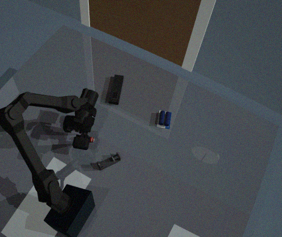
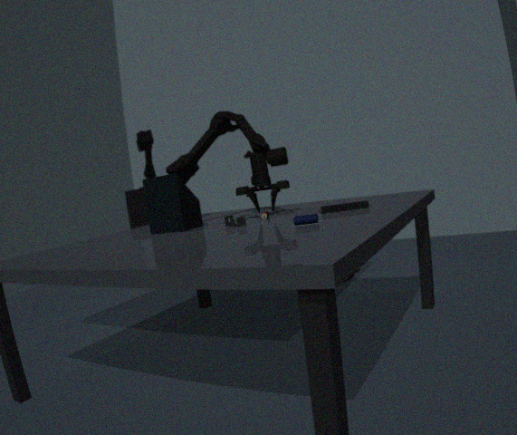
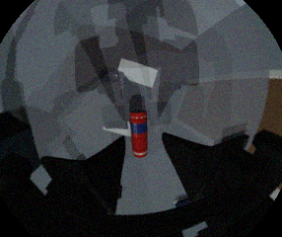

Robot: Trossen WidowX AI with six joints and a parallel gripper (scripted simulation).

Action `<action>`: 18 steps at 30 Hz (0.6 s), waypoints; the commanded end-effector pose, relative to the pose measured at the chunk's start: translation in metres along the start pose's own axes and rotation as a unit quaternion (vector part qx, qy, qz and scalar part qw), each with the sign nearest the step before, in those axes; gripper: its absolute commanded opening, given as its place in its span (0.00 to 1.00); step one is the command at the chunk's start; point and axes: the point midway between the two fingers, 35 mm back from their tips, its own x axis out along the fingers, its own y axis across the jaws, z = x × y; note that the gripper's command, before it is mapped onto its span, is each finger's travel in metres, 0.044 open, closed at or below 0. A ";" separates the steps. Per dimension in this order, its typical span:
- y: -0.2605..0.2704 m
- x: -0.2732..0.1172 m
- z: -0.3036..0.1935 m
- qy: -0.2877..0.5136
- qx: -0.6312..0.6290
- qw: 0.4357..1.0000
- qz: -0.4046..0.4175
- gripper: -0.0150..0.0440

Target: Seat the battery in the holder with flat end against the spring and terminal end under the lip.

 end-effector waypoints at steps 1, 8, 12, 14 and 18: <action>0.004 0.009 -0.001 0.001 0.005 1.000 0.004 0.64; 0.005 0.019 0.000 0.000 0.005 1.000 0.004 0.64; 0.005 0.019 0.000 0.000 0.005 1.000 0.004 0.51; 0.005 0.019 0.000 0.000 0.005 1.000 0.004 0.45; 0.005 0.019 0.000 0.000 0.005 1.000 0.004 0.41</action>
